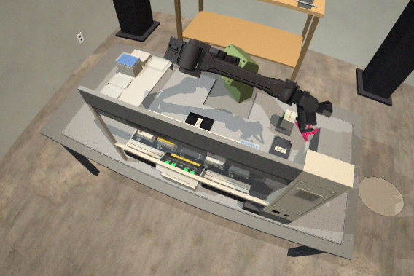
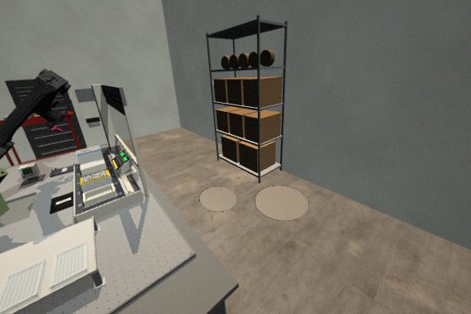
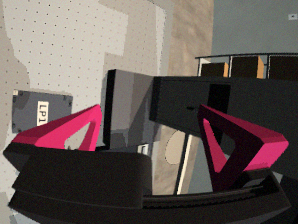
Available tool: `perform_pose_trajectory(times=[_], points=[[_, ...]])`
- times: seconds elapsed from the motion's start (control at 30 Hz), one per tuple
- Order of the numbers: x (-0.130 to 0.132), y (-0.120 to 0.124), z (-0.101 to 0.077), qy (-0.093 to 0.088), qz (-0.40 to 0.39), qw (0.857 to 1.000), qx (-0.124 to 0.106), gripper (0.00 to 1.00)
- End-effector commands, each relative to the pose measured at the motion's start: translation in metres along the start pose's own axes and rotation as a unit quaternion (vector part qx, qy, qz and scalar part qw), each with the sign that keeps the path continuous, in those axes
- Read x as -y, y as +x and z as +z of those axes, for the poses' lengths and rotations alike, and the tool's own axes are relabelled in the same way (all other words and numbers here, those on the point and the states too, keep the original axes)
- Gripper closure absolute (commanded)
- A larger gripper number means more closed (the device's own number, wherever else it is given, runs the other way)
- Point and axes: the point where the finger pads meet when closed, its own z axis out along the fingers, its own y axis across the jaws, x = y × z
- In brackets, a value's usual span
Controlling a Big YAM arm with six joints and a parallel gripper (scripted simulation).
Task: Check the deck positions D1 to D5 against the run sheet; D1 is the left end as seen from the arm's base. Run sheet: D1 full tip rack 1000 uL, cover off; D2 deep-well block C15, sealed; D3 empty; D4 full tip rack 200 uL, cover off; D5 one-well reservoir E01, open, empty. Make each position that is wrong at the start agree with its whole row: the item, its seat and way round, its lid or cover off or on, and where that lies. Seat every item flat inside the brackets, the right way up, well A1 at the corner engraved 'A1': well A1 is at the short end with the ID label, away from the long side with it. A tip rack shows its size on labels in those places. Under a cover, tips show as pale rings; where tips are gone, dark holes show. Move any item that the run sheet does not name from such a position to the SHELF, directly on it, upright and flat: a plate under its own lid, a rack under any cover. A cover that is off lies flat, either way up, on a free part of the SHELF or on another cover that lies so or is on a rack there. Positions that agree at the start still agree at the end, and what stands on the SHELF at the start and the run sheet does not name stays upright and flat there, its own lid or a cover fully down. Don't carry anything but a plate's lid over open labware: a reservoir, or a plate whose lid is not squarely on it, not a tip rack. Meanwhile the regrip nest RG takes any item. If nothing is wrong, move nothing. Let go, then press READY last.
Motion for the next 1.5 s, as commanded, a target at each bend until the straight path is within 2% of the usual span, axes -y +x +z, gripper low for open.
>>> perform_pose_trajectory(times=[0.0, 0.07, 0.57, 0.63, 0.67, 0.7, 0.73, 0.87, 0.9, 0.93, 1.0, 1.03, 1.07, 1.13, 1.2, 1.23, 1.3, 1.37, 1.47], points=[[0.008, 0.001, -0.021, 0.007, 0.067, 0.998, 0.003, 0.0], [0.008, 0.001, -0.021, 0.007, 0.067, 0.998, 0.003, 0.0], [-0.02, 0.064, -0.051, -0.007, 0.198, 0.978, -0.065, 0.0], [-0.02, 0.064, -0.051, -0.007, 0.198, 0.978, -0.065, 0.0], [0.0, 0.062, -0.05, 0.001, 0.225, 0.972, -0.066, 0.0], [-0.002, 0.066, -0.052, 0.0, 0.234, 0.97, -0.07, 0.0], [-0.025, 0.077, -0.058, -0.01, 0.224, 0.972, -0.078, 0.0], [-0.03, 0.093, -0.065, -0.013, 0.26, 0.961, -0.096, 0.0], [-0.018, 0.093, -0.065, -0.008, 0.281, 0.955, -0.098, 0.0], [-0.018, 0.096, -0.066, -0.008, 0.291, 0.951, -0.102, 0.0], [-0.041, 0.112, -0.073, -0.018, 0.292, 0.949, -0.116, 0.0], [-0.043, 0.117, -0.074, -0.019, 0.3, 0.946, -0.121, 0.0], [-0.03, 0.116, -0.074, -0.014, 0.322, 0.939, -0.123, 0.0], [-0.027, 0.124, -0.075, -0.014, 0.345, 0.929, -0.131, 0.0], [-0.027, 0.124, -0.075, -0.014, 0.345, 0.929, -0.131, 0.0], [-0.03, 0.13, -0.076, -0.017, 0.353, 0.925, -0.137, 0.0], [-0.055, 0.148, -0.082, -0.027, 0.352, 0.923, -0.155, 0.0], [-0.039, 0.151, -0.081, -0.022, 0.388, 0.907, -0.161, 0.0], [-0.044, 0.163, -0.088, -0.025, 0.412, 0.894, -0.173, 0.0]])
